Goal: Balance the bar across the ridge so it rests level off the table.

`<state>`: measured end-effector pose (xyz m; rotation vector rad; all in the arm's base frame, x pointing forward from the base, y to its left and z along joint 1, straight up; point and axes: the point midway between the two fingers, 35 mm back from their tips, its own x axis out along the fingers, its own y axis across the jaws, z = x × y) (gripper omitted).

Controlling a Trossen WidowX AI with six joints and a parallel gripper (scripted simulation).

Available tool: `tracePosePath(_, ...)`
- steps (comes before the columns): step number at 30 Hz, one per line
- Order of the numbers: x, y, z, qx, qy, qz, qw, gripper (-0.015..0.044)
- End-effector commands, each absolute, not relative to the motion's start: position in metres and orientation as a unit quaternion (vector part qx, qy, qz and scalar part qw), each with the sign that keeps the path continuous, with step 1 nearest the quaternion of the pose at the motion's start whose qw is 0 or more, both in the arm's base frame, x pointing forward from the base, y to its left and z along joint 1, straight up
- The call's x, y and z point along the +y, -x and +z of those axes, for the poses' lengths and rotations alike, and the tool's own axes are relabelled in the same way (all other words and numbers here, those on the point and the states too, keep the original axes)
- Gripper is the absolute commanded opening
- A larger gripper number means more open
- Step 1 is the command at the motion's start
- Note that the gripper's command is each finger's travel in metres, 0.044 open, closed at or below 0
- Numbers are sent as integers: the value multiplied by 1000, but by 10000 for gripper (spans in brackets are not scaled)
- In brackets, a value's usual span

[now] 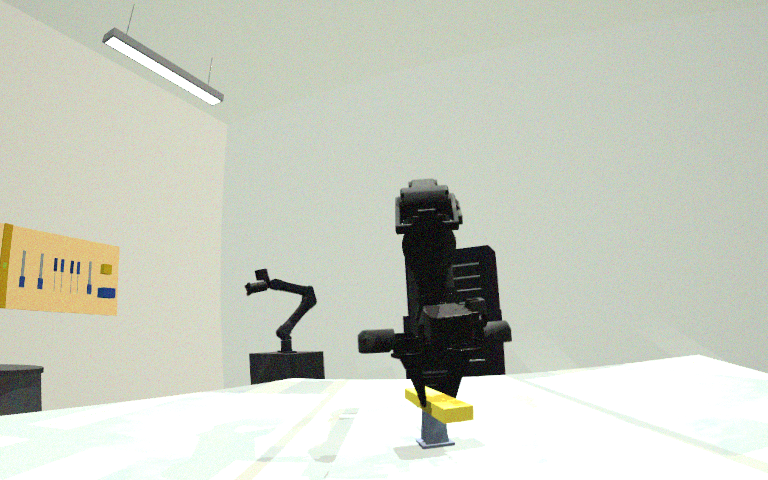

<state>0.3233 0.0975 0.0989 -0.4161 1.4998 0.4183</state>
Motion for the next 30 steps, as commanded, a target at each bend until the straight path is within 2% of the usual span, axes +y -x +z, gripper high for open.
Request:
tracePosePath(1, 97, -323, 96, 672, 186, 186, 692, 0)
tracePosePath(30, 98, -324, 99, 671, 186, 187, 693, 0)
